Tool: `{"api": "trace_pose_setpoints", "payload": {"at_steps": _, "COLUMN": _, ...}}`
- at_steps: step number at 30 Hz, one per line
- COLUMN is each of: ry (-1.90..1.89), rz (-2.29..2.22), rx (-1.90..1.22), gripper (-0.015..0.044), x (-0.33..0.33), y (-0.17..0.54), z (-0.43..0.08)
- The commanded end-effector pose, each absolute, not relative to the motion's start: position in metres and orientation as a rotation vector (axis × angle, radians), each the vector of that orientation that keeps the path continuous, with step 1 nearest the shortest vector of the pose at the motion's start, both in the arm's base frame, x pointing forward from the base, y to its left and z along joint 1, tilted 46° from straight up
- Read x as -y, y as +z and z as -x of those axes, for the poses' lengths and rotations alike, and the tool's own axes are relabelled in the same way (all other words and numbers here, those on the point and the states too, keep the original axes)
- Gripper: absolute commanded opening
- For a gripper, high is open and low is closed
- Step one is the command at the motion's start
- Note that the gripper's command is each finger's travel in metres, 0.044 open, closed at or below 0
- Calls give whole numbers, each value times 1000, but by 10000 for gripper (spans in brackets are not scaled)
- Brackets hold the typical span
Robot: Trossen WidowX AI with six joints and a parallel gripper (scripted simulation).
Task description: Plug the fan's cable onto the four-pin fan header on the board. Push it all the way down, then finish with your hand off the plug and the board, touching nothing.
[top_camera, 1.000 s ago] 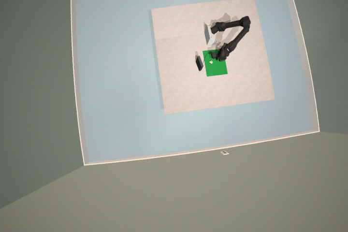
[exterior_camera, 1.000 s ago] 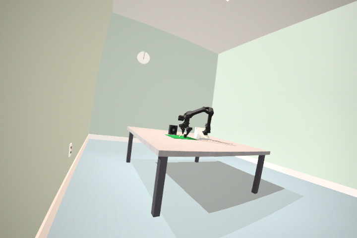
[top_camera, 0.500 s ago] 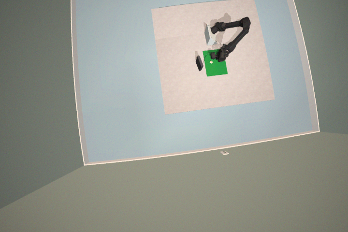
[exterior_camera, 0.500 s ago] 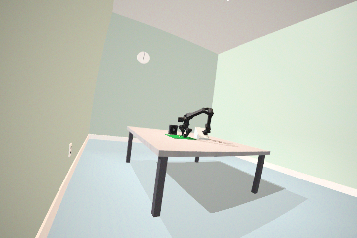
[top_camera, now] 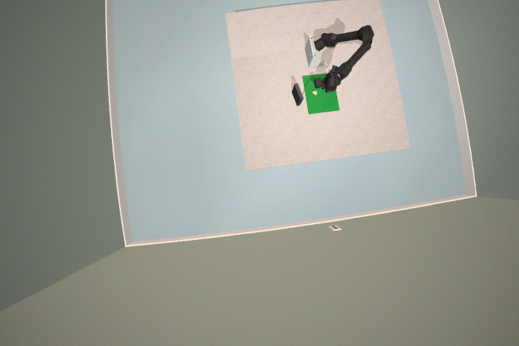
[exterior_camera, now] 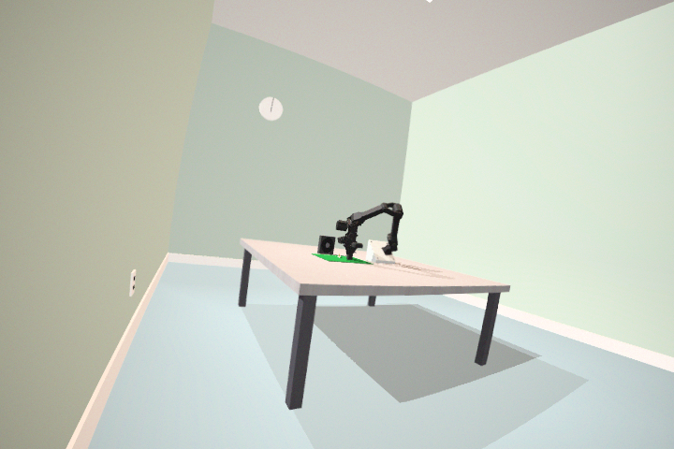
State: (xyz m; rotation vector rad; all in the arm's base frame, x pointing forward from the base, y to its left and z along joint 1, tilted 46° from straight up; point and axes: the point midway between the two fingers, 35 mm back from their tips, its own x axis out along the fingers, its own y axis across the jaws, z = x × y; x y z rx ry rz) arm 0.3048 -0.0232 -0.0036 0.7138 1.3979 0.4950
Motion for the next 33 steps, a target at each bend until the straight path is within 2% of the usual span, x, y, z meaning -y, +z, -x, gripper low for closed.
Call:
{"api": "trace_pose_setpoints", "payload": {"at_steps": 1, "ry": 495, "rz": -713, "rx": -1397, "gripper": 0, "x": 24, "y": -3, "z": -305}}
{"api": "trace_pose_setpoints", "payload": {"at_steps": 8, "ry": 495, "rz": -721, "rx": -1397, "gripper": 0, "x": 59, "y": 31, "z": -298}}
{"api": "trace_pose_setpoints", "payload": {"at_steps": 15, "ry": 510, "rz": -702, "rx": -1389, "gripper": 0, "x": 60, "y": 29, "z": -299}}
{"api": "trace_pose_setpoints", "payload": {"at_steps": 33, "ry": 883, "rz": -198, "rx": -1142, "gripper": 0, "x": 93, "y": -1, "z": -313}}
